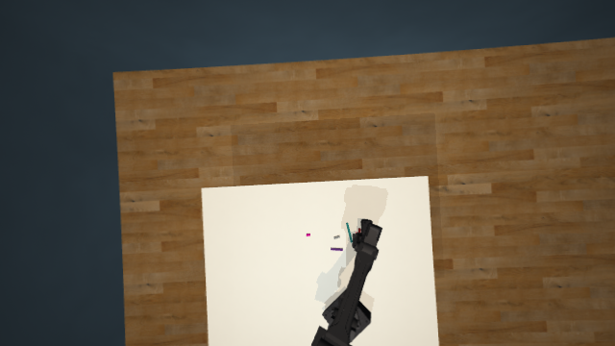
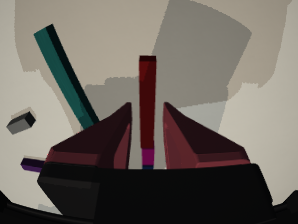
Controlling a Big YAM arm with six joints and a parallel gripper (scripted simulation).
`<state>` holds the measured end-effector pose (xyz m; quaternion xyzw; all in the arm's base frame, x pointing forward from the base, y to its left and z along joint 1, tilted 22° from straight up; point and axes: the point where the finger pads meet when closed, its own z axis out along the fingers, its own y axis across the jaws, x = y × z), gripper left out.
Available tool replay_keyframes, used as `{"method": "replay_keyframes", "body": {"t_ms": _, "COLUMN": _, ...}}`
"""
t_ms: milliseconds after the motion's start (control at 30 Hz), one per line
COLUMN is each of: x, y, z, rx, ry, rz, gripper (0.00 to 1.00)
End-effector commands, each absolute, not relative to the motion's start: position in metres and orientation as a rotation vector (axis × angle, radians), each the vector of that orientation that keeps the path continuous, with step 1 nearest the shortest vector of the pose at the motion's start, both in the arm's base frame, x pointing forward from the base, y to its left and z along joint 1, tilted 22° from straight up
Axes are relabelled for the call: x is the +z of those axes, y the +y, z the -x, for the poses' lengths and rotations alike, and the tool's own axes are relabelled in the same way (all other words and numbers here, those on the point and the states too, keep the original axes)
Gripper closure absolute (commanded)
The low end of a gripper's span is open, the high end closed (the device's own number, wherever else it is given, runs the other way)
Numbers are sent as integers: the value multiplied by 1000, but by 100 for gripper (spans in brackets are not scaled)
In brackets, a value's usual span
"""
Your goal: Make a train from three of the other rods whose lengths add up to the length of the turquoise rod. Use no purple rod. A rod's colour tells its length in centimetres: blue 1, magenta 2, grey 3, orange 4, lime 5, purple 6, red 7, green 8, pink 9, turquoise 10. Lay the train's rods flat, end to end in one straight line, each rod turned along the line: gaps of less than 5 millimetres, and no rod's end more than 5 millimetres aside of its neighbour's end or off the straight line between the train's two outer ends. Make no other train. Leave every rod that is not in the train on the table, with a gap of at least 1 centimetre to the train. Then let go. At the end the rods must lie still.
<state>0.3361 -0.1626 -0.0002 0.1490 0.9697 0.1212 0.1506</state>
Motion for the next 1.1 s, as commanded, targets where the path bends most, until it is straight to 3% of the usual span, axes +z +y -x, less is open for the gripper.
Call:
{"method": "replay_keyframes", "body": {"t_ms": 0, "x": 6, "y": -170, "z": -353, "rx": 321, "ry": 2759, "rz": -415, "gripper": 77}}
{"method": "replay_keyframes", "body": {"t_ms": 1067, "x": 96, "y": -196, "z": -321, "rx": 314, "ry": 2754, "rz": -422, "gripper": 77}}
